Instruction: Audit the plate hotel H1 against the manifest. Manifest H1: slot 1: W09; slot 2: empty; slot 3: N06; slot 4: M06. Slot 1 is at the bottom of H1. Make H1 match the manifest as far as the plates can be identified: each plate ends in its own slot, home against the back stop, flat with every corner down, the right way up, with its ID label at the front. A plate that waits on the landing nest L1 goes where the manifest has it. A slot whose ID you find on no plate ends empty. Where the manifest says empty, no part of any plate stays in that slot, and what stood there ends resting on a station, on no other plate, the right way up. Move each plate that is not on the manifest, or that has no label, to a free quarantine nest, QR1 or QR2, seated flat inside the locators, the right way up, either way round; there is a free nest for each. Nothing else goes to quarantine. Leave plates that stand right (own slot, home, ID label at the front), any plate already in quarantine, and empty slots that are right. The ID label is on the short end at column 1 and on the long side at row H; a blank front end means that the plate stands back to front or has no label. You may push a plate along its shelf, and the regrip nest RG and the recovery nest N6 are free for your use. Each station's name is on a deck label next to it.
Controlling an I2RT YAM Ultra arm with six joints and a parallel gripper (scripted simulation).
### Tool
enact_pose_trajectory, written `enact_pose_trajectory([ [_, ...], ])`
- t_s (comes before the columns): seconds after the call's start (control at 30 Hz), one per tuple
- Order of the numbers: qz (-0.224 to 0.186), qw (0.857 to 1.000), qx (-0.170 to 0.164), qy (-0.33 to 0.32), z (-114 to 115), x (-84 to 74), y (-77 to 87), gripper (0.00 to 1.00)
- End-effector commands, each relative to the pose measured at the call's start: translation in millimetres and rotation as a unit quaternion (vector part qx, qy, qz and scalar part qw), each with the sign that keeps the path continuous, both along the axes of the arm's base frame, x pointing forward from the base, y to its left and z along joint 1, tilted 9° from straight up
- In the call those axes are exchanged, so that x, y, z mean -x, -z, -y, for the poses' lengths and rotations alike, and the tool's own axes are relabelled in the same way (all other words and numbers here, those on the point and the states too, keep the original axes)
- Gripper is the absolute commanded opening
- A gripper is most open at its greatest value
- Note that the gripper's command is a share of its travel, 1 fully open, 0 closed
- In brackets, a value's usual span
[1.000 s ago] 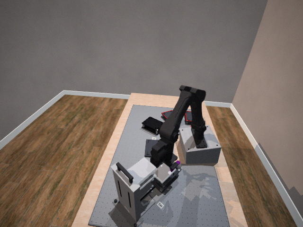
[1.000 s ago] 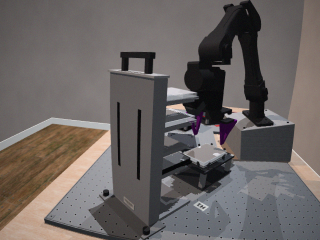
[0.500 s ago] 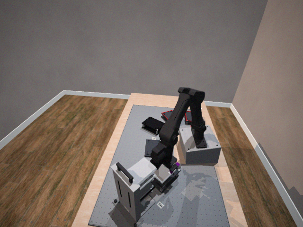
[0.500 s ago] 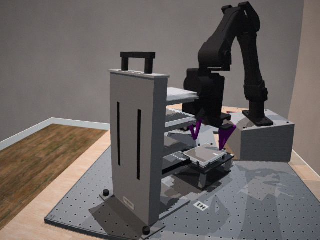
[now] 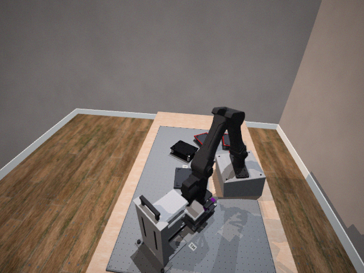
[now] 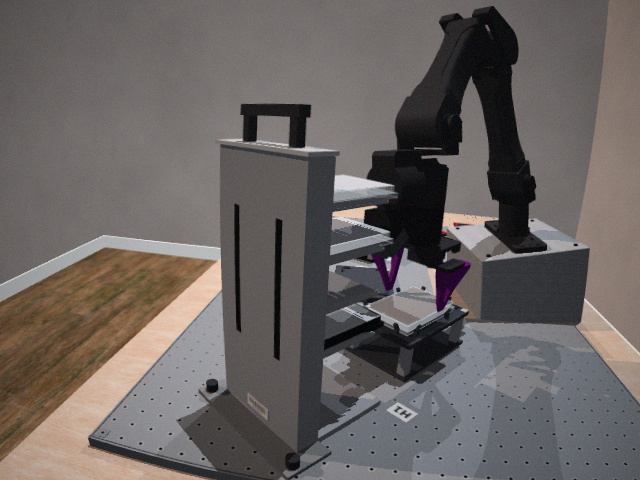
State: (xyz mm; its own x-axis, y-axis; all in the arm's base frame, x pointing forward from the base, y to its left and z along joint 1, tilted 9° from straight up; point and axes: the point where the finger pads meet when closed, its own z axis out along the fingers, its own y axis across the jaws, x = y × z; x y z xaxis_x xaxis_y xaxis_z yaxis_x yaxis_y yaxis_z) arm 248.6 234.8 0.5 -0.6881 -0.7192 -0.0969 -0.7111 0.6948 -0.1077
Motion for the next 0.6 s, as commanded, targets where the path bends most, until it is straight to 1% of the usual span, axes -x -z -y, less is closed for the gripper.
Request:
enact_pose_trajectory([
  [0.0,0.011,1.0,-0.012,-0.002,-5.8,-5.3,-1.7,1.0],
  [0.47,0.011,1.0,-0.011,-0.002,-6.0,-7.9,14.2,1.0],
  [0.57,0.011,1.0,-0.011,-0.002,-6.0,-8.0,14.8,1.0],
])
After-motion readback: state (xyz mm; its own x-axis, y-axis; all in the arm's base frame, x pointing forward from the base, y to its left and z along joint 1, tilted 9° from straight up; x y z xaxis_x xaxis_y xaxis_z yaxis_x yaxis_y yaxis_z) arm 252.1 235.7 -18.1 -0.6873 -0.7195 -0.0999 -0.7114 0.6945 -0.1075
